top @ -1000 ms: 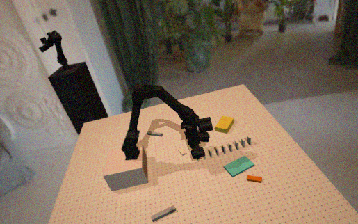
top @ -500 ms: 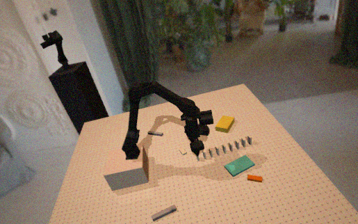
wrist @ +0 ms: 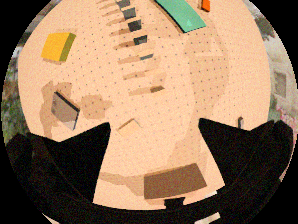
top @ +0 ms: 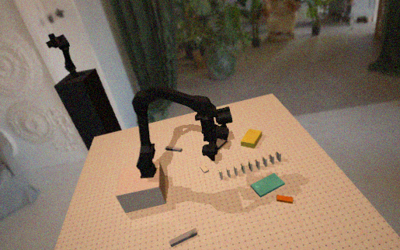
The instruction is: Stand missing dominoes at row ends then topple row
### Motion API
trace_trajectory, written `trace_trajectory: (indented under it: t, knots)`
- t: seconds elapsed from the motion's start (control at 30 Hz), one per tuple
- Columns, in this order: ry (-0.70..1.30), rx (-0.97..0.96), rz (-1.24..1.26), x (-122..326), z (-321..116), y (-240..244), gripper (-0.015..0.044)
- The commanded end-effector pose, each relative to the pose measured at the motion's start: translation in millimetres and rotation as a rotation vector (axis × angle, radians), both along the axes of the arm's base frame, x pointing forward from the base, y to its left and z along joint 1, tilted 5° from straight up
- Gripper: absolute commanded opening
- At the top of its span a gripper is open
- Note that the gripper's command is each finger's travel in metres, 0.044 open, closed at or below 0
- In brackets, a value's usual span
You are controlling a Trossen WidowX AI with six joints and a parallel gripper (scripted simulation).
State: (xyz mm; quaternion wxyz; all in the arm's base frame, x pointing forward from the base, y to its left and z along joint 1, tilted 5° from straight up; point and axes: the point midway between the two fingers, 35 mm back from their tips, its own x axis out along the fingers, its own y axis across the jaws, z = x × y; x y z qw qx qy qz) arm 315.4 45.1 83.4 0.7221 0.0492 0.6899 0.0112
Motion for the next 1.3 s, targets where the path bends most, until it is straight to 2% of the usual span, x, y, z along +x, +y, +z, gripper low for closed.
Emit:
trace_trajectory:
  t: [0.0, 0.3, 0.7, 0.97, 1.27]
  knots:
    - [0.026, 0.012, -0.294, -18, -18, 16, 0.0440]
    - [0.087, 0.041, -0.950, -61, -59, 43, 0.0440]
    - [0.088, 0.041, -0.963, -62, -61, 43, 0.0440]
    - [0.089, 0.041, -0.963, -59, -120, 48, 0.0440]
    - [0.089, 0.041, -0.963, -60, -130, 50, 0.0440]
